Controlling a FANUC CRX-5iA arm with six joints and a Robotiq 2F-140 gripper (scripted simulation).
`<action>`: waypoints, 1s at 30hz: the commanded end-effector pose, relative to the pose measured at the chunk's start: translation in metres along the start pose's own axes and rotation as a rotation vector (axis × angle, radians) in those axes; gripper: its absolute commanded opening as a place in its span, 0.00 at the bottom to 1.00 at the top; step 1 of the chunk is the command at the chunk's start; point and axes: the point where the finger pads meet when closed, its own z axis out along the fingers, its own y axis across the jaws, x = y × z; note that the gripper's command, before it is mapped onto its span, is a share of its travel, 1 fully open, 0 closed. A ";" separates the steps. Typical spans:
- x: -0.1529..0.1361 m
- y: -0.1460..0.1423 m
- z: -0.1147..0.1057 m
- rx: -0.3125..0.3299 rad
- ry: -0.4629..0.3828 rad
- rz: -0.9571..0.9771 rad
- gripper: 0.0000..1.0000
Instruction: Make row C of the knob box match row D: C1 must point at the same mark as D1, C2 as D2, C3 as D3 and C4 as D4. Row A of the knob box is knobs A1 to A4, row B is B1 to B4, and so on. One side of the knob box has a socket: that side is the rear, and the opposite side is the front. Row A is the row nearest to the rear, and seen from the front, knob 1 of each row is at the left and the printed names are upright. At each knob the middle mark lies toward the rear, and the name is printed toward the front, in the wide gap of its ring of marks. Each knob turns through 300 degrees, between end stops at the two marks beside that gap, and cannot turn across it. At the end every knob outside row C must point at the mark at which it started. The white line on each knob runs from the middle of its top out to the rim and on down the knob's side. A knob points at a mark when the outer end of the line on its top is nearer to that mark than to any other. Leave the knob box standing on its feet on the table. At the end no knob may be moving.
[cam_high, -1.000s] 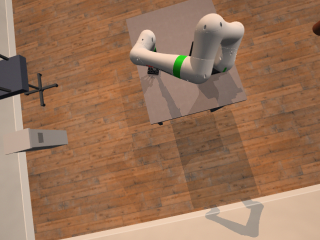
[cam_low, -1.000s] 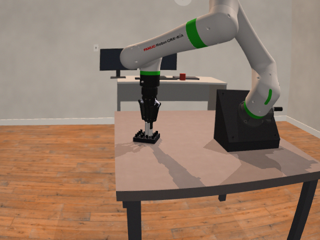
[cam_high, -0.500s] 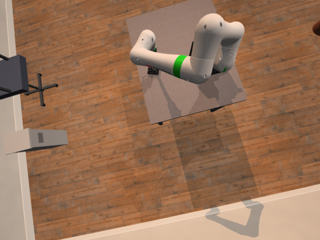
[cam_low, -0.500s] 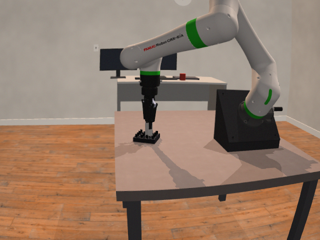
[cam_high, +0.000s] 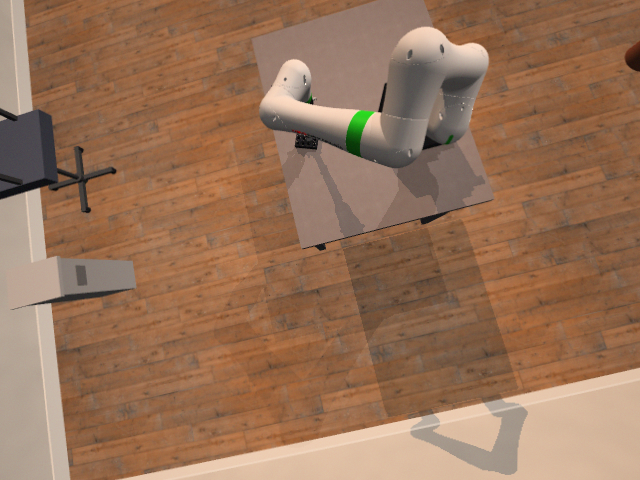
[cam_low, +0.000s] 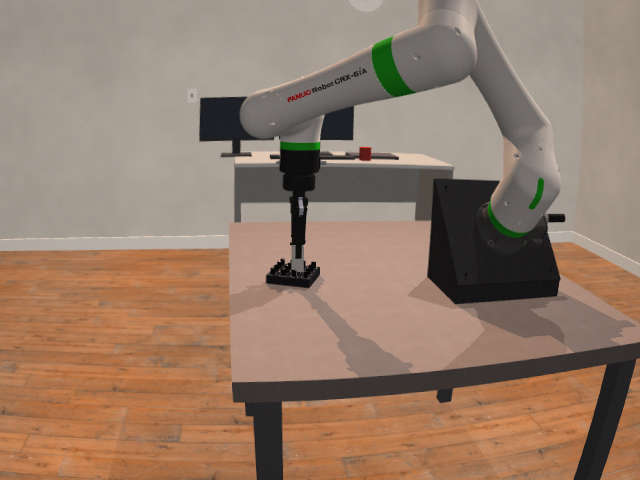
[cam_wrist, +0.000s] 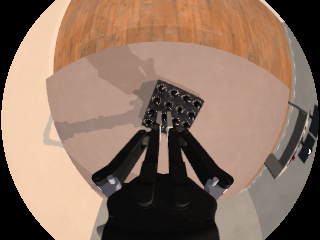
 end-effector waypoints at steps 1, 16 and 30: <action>0.000 0.000 0.000 -0.002 -0.002 0.077 0.05; 0.000 0.000 0.000 -0.002 -0.001 0.299 0.05; 0.000 0.000 0.000 -0.002 -0.001 0.398 0.05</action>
